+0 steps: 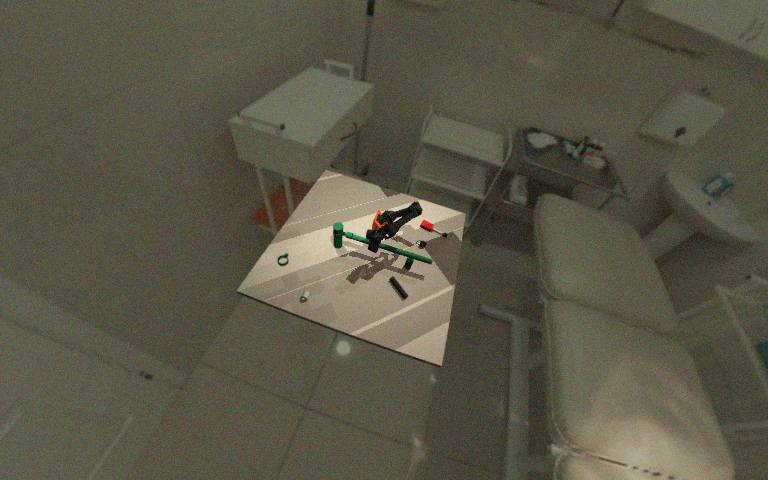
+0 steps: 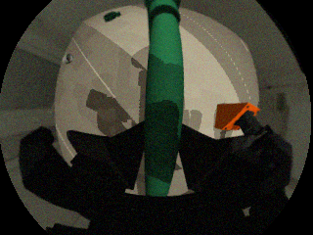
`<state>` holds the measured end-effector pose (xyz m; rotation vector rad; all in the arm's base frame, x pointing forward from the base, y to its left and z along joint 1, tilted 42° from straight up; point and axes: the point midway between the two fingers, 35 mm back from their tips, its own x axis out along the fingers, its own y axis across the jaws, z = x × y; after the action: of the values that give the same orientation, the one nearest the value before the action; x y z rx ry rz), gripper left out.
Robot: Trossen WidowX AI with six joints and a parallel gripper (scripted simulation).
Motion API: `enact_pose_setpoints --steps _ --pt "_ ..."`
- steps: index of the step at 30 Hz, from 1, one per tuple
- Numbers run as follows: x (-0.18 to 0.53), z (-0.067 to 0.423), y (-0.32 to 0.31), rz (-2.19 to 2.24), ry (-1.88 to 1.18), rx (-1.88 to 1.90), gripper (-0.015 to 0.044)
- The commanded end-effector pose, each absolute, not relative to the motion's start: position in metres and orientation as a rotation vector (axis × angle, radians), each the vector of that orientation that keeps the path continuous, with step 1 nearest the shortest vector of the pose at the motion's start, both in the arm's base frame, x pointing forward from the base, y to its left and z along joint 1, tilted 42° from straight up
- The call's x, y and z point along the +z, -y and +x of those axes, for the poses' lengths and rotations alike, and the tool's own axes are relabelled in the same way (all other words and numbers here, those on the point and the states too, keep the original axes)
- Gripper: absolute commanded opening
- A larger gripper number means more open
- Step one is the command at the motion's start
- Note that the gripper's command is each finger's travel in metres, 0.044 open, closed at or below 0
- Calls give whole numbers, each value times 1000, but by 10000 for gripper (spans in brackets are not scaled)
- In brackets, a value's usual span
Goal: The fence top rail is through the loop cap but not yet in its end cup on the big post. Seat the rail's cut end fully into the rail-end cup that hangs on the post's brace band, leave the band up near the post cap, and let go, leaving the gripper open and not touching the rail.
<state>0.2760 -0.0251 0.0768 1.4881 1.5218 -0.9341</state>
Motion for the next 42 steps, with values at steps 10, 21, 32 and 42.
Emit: enact_pose_setpoints --steps 10,21,32,42 --pt "77 277 29 1482 -1514 -937 0" --pt "77 277 30 1480 -1513 -937 0" --pt "76 277 32 1480 -1513 -937 0" --pt "76 277 29 1482 -1523 -935 0"
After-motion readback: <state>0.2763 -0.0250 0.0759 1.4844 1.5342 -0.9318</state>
